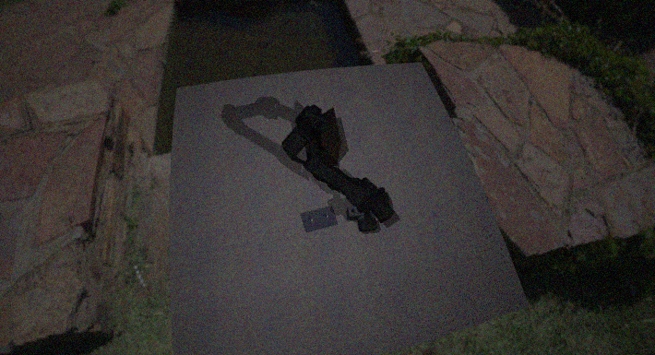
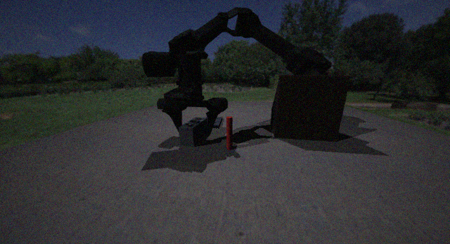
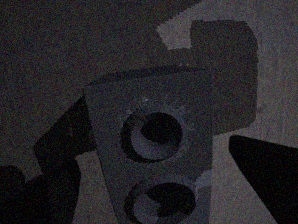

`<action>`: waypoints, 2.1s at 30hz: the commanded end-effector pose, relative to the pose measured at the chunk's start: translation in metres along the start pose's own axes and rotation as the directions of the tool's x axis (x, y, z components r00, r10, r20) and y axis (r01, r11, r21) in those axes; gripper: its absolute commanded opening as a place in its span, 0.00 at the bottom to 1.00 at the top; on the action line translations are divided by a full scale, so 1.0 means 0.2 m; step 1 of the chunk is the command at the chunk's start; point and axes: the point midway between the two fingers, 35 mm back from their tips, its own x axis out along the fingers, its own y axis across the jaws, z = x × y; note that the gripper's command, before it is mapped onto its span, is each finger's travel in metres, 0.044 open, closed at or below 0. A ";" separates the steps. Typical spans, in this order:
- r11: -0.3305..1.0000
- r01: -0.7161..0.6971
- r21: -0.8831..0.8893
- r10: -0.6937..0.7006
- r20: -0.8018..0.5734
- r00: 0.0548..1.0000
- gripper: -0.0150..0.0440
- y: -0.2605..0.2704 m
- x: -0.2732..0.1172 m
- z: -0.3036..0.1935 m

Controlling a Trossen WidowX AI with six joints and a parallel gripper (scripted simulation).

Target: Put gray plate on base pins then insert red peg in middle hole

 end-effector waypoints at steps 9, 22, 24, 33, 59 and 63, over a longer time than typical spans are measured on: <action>1.000 -0.002 -0.009 0.002 -0.008 1.000 0.73 0.01 0.05 0.00; 1.000 -0.002 -0.009 0.002 -0.008 1.000 0.39 0.01 0.05 0.00; 1.000 -0.002 -0.009 0.002 -0.008 1.000 0.30 0.01 0.04 0.00; 1.000 -0.001 -0.010 0.001 -0.002 1.000 0.25 -0.01 -0.09 0.02; 1.000 0.001 -0.008 -0.001 0.002 1.000 0.25 -0.01 -0.48 0.06; 1.000 -0.001 -0.009 0.001 0.001 1.000 0.25 0.00 -0.54 0.06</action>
